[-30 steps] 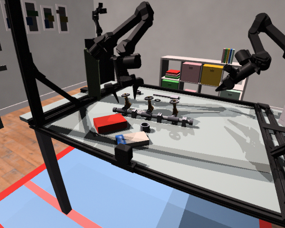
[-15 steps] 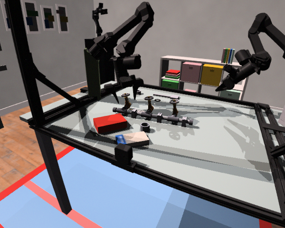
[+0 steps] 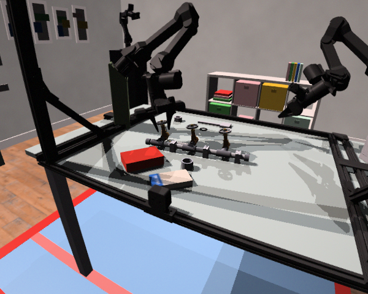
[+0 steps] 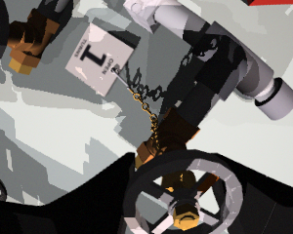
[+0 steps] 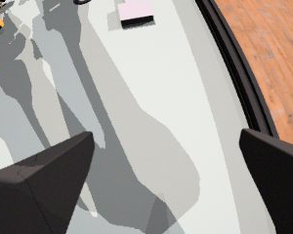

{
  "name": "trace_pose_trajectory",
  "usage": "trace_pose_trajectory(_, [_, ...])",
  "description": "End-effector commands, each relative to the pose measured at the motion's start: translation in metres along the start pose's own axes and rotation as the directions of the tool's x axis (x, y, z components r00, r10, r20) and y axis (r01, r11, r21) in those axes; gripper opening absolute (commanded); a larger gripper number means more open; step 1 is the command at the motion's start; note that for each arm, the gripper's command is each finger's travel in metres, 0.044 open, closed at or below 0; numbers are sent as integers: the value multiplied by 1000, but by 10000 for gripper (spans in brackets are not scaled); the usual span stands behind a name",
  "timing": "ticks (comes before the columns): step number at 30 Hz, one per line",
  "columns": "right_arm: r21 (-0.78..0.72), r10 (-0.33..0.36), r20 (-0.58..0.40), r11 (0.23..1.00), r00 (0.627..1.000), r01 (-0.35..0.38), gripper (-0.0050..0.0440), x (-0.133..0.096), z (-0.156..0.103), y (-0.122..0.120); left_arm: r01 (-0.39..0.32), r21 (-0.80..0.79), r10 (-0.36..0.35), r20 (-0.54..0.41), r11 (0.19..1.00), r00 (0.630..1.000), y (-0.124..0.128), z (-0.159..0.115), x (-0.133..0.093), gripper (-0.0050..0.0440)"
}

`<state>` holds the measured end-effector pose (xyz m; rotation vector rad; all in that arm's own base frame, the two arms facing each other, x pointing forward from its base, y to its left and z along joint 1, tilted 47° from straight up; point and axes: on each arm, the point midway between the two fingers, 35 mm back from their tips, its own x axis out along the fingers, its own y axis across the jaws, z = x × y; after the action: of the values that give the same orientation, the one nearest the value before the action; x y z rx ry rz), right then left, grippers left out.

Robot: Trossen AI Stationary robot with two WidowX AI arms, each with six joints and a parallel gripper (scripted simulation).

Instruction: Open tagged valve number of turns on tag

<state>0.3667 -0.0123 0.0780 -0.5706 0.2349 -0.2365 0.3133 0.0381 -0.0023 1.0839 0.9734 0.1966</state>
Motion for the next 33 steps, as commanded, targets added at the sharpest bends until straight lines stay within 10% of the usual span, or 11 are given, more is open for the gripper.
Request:
trace_pose_trajectory(1, [0,0,0,1000,1000,0,400,0,0,0,0,0,0,3,1000,1000,0,1,0,88])
trace_pose_trajectory(10, [0,0,0,1000,1000,0,400,0,0,0,0,-15,0,0,1000,1000,0,0,0,0])
trace_pose_trajectory(16, [0,0,0,1000,1000,0,400,0,0,0,1,-399,-2,0,917,1000,0,0,0,0])
trace_pose_trajectory(26, [0,0,0,1000,1000,0,400,0,0,0,3,-746,-3,1,665,1000,-1,0,0,0])
trace_pose_trajectory(33, [0,0,0,1000,1000,0,400,0,0,0,3,-959,-4,2,283,1000,-1,1,0,0])
